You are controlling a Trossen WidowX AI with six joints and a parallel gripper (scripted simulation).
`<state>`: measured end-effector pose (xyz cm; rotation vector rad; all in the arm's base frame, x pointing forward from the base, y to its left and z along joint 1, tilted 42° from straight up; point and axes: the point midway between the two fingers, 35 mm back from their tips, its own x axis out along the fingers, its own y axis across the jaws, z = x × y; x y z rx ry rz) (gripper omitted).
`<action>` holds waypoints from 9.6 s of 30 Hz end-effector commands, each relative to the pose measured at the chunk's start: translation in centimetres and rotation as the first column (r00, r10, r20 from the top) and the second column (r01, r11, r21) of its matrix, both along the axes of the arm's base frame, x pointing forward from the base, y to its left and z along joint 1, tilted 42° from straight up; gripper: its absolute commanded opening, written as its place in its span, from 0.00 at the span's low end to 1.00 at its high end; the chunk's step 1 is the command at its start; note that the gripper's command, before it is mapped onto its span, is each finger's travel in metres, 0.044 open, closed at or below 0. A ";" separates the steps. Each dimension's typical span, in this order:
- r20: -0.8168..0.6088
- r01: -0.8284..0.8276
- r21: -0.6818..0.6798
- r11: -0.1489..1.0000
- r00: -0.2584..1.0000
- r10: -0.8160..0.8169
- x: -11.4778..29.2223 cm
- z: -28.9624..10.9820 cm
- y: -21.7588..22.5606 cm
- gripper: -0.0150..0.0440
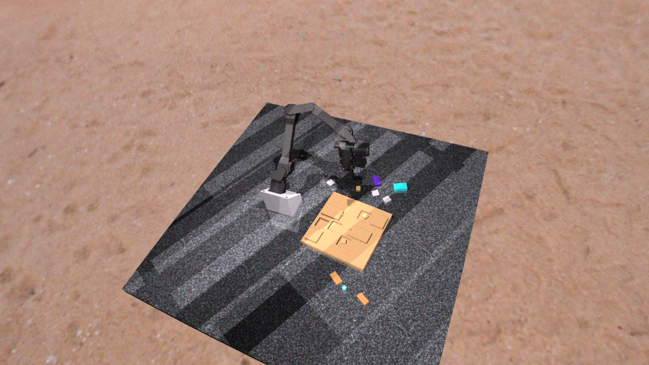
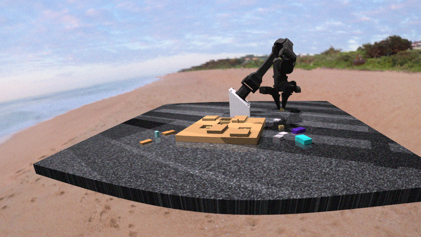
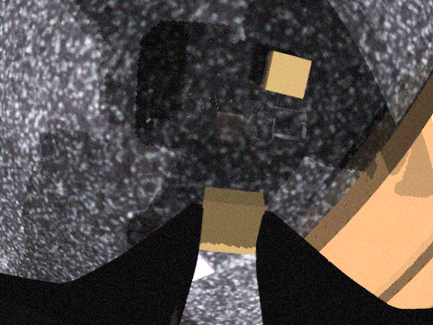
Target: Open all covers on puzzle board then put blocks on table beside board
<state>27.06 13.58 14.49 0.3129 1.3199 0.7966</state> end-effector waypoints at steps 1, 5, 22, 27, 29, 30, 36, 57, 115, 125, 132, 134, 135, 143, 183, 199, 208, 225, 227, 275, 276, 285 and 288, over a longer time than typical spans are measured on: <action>-0.010 0.005 -0.004 1.000 1.000 -0.005 -0.1 -0.7 0.3 0.39; -0.010 0.005 -0.004 1.000 1.000 -0.005 -0.1 -1.1 0.8 0.39; -0.010 0.005 0.000 1.000 1.000 -0.005 -0.2 -3.1 2.7 0.39; -0.010 0.005 0.002 1.000 1.000 -0.005 -0.3 -3.7 3.3 0.39; -0.010 0.006 0.003 1.000 1.000 -0.006 -0.3 -3.9 3.5 0.39; -0.010 0.006 0.003 1.000 1.000 -0.006 -0.3 -4.0 3.6 0.39; -0.011 0.006 0.007 1.000 1.000 -0.006 -0.5 -4.6 4.3 0.39; -0.003 0.000 0.007 1.000 1.000 0.000 -0.3 -3.4 3.3 1.00; -0.530 0.576 -0.815 0.069 -0.690 -0.493 12.7 -7.9 -11.9 0.25; -0.500 0.542 -0.839 0.046 -0.736 -0.456 13.4 -9.2 -12.6 0.25; -0.690 0.754 -0.560 0.342 -0.197 -0.696 13.5 -10.8 -11.4 0.25; -0.698 0.764 -0.462 0.451 0.001 -0.716 13.6 -11.2 -11.0 0.25; -0.698 0.764 -0.469 0.442 -0.015 -0.716 13.6 -11.3 -11.0 0.25; -0.619 0.674 -0.719 0.172 -0.508 -0.599 13.6 -12.1 -10.1 0.25; -0.526 0.570 -0.819 0.068 -0.699 -0.484 13.4 -14.1 -8.9 0.25; -0.556 0.610 -0.178 0.772 0.585 -0.590 13.4 -14.2 -8.9 0.25; -0.550 0.603 -0.172 0.779 0.597 -0.584 13.4 -14.2 -9.0 0.25; -0.540 0.597 -0.165 0.785 0.612 -0.578 13.5 -13.5 -9.4 0.25; -0.534 0.589 -0.160 0.792 0.623 -0.571 13.4 -13.3 -9.5 0.25; -0.524 0.576 -0.152 0.803 0.642 -0.560 13.3 -11.8 -10.8 0.50; -0.524 0.576 -0.152 0.803 0.642 -0.560 13.3 -11.8 -10.8 0.50; -0.524 0.576 -0.152 0.803 0.642 -0.560 13.3 -11.8 -10.8 0.50; -0.524 0.576 -0.152 0.803 0.642 -0.560 13.3 -11.8 -10.8 0.50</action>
